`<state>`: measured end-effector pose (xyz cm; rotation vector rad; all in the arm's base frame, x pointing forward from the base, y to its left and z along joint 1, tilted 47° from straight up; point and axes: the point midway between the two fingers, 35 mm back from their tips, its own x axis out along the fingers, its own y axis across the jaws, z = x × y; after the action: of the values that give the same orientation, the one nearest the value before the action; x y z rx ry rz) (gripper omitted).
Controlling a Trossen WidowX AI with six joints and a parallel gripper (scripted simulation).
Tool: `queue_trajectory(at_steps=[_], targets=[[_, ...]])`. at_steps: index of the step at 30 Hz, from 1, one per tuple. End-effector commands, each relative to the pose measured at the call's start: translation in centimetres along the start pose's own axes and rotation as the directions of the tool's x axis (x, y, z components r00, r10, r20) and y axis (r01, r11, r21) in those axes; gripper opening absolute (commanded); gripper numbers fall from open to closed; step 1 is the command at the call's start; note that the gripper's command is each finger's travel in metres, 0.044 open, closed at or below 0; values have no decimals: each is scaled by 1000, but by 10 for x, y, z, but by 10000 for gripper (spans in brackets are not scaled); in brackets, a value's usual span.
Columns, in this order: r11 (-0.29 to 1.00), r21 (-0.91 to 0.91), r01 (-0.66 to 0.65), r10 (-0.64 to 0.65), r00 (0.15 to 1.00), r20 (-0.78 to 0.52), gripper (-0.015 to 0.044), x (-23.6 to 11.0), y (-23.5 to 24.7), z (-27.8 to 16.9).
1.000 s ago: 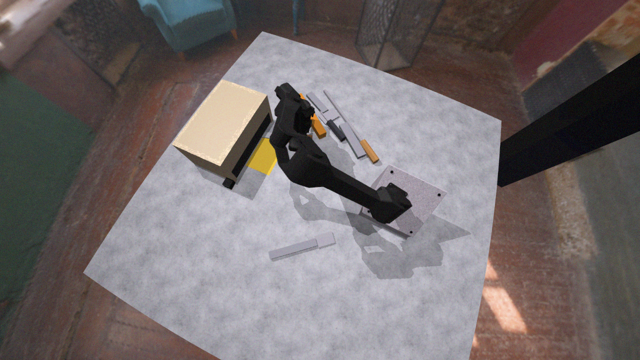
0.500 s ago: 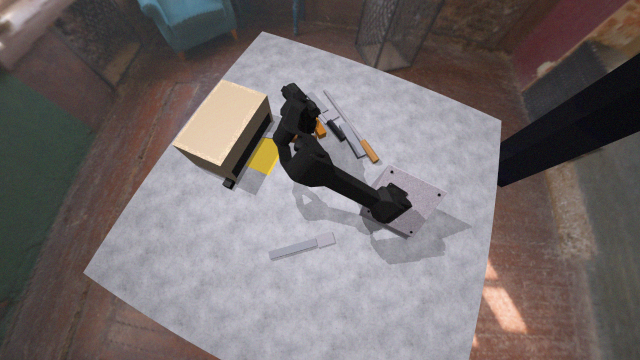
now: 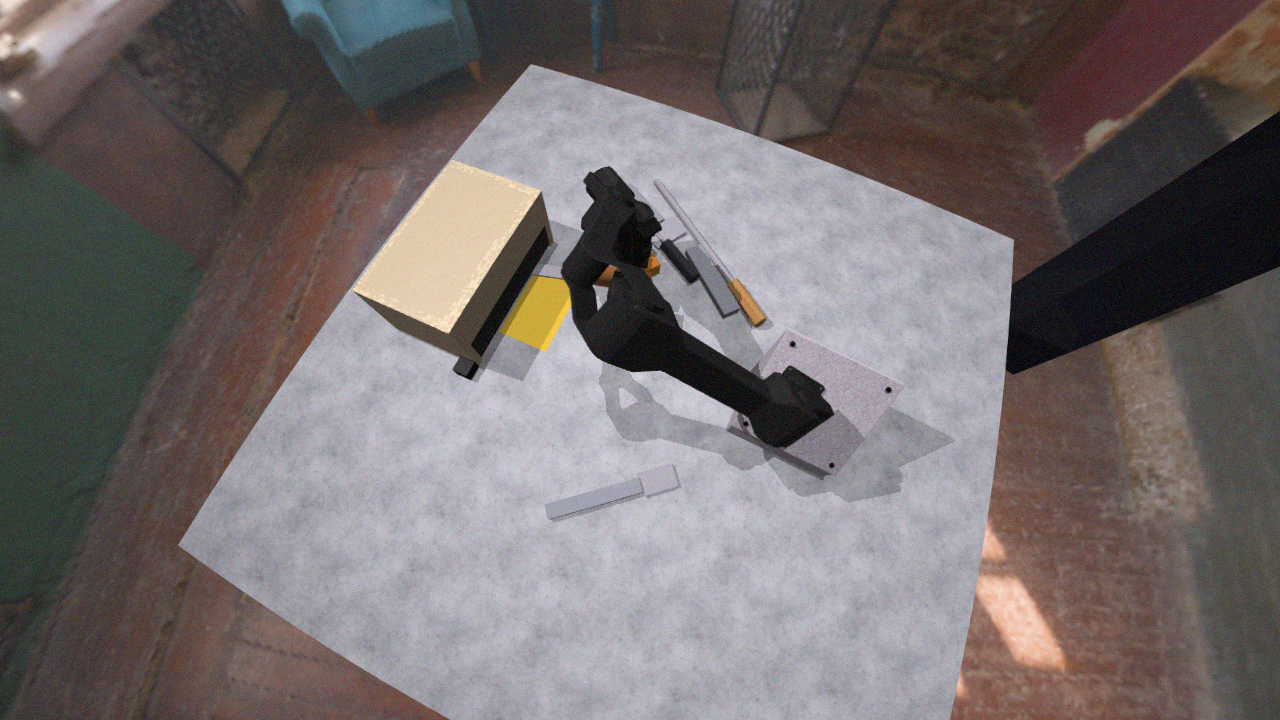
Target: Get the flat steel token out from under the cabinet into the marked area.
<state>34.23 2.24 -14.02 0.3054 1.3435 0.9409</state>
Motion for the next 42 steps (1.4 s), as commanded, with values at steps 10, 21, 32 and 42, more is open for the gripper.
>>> queue_trajectory(at_steps=[10,21,32,42], targets=[[1000,4,-1,1,1000,-8,0,1,-1,-24],[1000,4,-1,1,1000,-9,0,1,-3,-43],[1000,5,0,0,1000,-9,0,0,-4,-62],[1000,5,0,0,1000,-10,0,0,-5,-80]])
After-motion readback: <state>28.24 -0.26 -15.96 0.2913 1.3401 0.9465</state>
